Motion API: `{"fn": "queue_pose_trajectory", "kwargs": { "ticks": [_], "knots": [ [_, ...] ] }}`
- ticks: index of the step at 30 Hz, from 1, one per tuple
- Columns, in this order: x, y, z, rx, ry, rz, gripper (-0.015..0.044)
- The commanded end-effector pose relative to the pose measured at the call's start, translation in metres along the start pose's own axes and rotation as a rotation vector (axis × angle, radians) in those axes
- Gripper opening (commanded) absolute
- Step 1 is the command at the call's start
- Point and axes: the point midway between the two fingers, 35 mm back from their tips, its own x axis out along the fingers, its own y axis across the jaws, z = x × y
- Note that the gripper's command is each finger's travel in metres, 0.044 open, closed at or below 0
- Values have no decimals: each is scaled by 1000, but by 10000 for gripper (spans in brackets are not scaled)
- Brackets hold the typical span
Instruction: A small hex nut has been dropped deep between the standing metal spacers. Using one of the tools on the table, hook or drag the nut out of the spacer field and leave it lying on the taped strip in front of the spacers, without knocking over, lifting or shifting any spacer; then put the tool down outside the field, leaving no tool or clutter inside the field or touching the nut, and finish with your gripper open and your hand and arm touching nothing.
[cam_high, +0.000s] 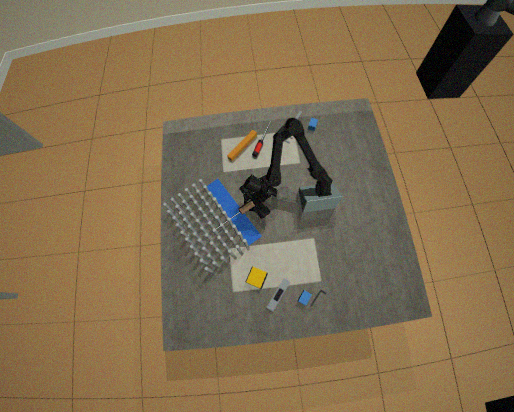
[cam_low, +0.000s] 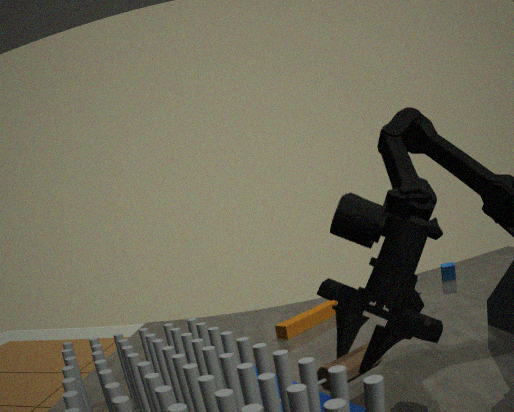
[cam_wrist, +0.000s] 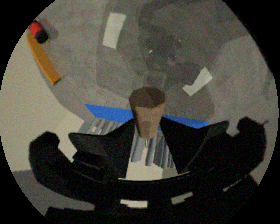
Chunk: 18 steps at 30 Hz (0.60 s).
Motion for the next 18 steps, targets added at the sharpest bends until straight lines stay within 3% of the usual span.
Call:
{"fn": "queue_pose_trajectory", "kwargs": {
  "ticks": [1, 18],
  "knots": [
    [1, 1, -3, 8, 0, 4, 0],
    [7, 1, -13, 8, 1, 3, 0]
  ]
}}
